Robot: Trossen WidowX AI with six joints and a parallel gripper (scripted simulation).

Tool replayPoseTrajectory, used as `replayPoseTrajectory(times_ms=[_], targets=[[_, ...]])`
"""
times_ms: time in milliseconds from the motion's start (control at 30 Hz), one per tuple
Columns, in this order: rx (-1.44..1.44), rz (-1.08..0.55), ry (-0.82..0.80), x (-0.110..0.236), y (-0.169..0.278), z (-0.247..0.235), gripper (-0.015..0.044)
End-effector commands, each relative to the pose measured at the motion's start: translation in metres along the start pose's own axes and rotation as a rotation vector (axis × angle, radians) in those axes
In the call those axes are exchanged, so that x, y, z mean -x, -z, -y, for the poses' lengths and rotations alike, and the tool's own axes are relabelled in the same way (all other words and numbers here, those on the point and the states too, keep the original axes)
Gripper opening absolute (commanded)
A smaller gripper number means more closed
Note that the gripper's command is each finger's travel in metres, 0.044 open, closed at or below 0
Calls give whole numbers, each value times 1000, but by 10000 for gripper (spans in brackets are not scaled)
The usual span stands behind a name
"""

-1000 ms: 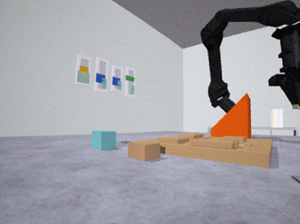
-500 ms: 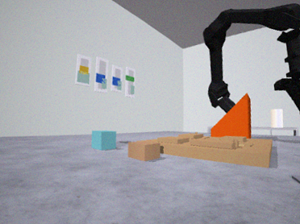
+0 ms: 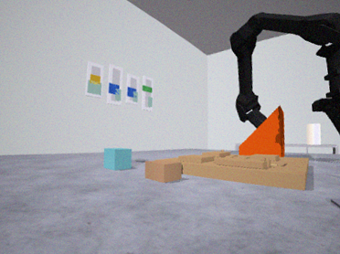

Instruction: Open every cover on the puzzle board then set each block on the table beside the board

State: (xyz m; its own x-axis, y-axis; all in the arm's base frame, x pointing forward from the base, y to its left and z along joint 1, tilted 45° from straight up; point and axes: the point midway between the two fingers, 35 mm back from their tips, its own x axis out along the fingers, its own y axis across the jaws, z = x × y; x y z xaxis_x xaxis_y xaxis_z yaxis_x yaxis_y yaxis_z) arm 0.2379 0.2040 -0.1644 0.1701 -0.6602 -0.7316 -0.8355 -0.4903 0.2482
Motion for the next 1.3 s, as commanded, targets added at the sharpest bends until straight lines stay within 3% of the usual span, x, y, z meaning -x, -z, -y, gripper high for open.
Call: replayPoseTrajectory(times_ms=[0, 1267], targets=[[9, -11, -7, -10, 1, -3, 80], [8, -16, -9, -71, 3, -8, 80]])
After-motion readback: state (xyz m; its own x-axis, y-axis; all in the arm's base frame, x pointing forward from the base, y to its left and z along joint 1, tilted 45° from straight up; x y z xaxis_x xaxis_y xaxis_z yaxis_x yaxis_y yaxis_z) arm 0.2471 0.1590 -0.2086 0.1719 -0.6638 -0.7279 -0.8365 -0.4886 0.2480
